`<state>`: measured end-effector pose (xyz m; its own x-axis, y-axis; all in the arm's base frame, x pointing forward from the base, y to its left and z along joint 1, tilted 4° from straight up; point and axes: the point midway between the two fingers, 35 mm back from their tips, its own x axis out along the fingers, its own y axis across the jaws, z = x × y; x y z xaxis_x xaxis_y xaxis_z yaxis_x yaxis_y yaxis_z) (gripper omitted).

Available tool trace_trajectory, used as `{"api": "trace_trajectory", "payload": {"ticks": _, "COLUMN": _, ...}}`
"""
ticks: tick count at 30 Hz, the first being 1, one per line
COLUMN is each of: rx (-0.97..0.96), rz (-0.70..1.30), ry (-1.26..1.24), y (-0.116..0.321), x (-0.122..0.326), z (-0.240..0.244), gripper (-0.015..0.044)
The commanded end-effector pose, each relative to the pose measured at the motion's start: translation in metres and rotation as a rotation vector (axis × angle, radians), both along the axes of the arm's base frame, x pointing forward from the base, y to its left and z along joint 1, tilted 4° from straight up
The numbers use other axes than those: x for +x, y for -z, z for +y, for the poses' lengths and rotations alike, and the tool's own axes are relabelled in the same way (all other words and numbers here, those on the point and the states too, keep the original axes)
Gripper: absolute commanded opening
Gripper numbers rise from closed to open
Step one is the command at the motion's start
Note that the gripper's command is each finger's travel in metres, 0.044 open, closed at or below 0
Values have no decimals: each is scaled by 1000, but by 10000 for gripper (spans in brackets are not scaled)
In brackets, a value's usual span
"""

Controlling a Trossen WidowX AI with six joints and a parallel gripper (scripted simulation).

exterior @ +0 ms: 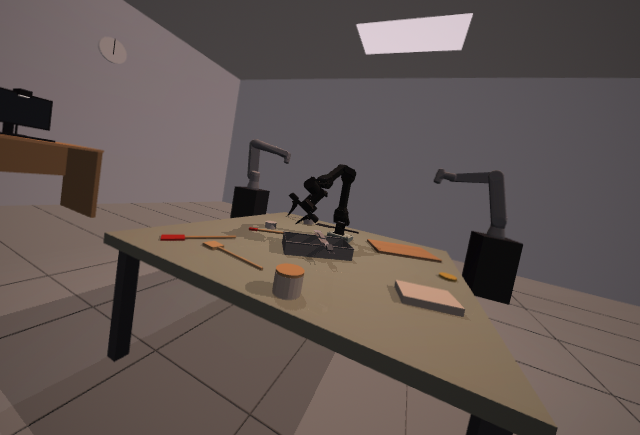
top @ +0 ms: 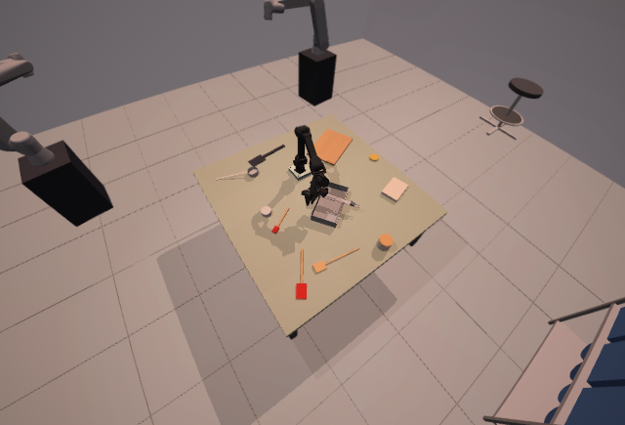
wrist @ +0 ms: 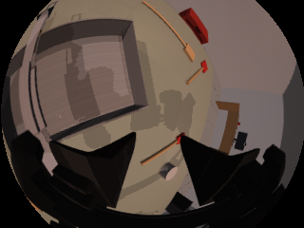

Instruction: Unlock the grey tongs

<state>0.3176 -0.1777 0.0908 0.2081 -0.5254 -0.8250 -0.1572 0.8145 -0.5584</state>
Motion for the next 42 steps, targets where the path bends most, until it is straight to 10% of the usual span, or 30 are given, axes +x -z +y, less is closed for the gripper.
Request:
{"api": "trace_trajectory", "payload": {"ticks": 1, "rx": 27, "rz": 18, "ry": -150, "y": -1, "x": 31, "z": 55, "gripper": 260}}
{"api": "trace_trajectory", "payload": {"ticks": 7, "rx": 63, "rz": 49, "ry": -384, "y": -1, "x": 62, "z": 144, "gripper": 260}}
{"api": "trace_trajectory", "payload": {"ticks": 42, "rx": 68, "rz": 143, "ry": -518, "y": 14, "x": 65, "z": 212, "gripper": 260}}
